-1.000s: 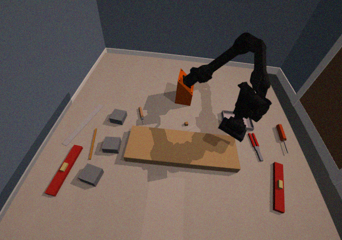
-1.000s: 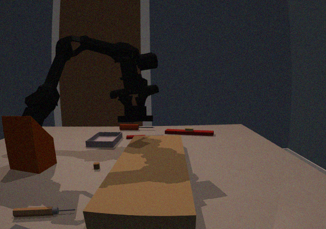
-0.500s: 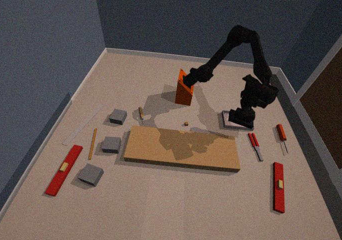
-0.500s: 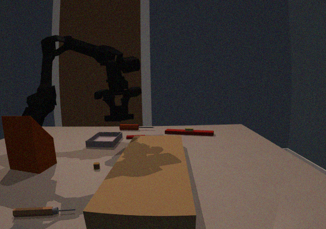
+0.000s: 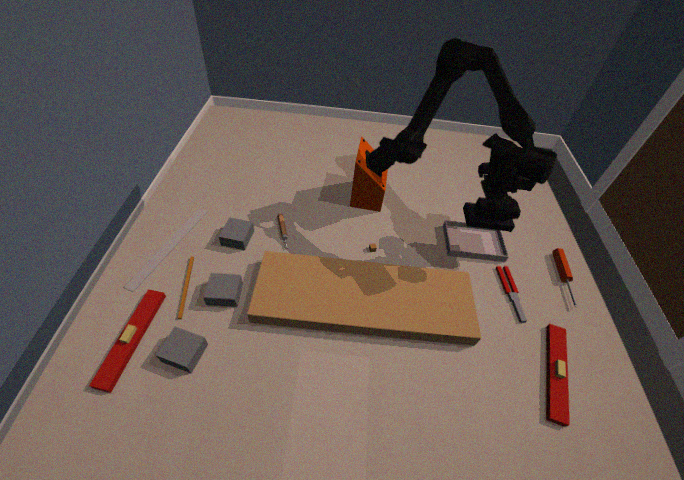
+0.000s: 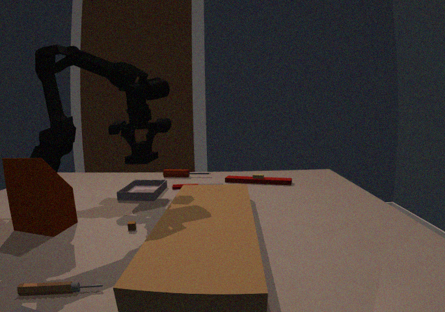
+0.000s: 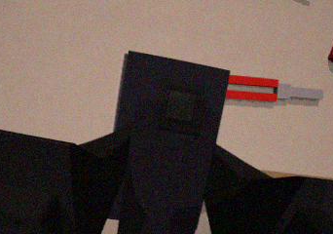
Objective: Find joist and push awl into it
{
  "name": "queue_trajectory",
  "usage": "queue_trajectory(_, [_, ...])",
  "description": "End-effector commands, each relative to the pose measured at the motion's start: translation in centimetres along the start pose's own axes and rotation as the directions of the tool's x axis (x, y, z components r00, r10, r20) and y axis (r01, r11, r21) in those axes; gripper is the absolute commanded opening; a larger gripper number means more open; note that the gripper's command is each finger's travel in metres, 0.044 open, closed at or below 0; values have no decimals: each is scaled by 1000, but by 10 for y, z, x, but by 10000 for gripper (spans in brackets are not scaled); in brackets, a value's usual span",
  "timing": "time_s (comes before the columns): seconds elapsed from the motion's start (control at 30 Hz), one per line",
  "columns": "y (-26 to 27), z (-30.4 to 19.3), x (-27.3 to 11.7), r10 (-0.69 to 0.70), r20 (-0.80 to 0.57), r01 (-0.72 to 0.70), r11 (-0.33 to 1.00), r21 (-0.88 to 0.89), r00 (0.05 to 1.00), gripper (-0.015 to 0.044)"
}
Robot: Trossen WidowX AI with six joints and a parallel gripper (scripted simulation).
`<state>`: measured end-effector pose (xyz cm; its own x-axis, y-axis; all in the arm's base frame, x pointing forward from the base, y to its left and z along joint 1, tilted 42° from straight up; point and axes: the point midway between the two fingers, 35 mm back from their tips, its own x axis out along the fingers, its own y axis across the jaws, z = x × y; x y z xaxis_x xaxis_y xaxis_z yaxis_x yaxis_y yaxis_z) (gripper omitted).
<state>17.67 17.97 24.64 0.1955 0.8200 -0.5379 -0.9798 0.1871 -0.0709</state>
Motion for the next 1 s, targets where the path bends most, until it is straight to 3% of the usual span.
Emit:
queue_trajectory(0.0, [5,2,-1,2,14,-1,1000,-13,1000,0])
queue_trajectory(0.97, [0,-11,47,4,10,-3,1000,-13,1000,0])
